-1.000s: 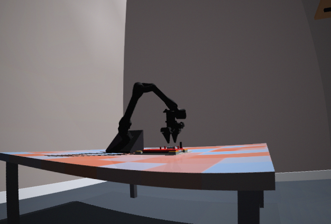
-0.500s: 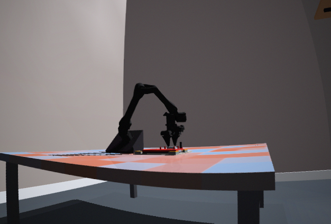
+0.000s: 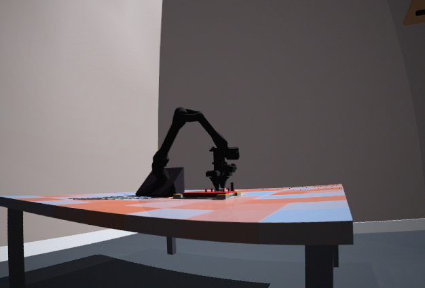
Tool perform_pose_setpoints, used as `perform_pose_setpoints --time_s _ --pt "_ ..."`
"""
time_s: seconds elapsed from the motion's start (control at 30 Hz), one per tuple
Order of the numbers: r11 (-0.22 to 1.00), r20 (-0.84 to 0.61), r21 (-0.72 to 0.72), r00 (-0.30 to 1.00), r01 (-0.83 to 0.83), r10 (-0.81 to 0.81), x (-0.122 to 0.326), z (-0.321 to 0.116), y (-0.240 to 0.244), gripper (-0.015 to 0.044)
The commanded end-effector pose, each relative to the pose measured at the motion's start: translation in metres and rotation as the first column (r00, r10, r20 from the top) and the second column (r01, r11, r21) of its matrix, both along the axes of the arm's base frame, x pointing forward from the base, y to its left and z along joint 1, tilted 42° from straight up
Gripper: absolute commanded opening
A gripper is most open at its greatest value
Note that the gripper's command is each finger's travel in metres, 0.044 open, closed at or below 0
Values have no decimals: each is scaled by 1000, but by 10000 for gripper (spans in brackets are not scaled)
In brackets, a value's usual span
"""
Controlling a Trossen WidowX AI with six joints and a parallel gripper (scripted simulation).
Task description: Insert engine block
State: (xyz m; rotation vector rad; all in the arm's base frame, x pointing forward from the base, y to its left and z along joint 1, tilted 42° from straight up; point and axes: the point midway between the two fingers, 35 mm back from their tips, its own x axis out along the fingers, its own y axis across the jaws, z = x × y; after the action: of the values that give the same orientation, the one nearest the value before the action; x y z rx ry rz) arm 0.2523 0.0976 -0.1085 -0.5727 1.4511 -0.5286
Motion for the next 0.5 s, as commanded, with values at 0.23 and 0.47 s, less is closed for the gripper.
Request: perform_pose_setpoints --time_s 0.23,0.47 --pt "1000 -4 -6 1000 -5 5 -1 -1 -2 111" --pt "1000 -4 -5 1000 -5 5 1 6 6 0"
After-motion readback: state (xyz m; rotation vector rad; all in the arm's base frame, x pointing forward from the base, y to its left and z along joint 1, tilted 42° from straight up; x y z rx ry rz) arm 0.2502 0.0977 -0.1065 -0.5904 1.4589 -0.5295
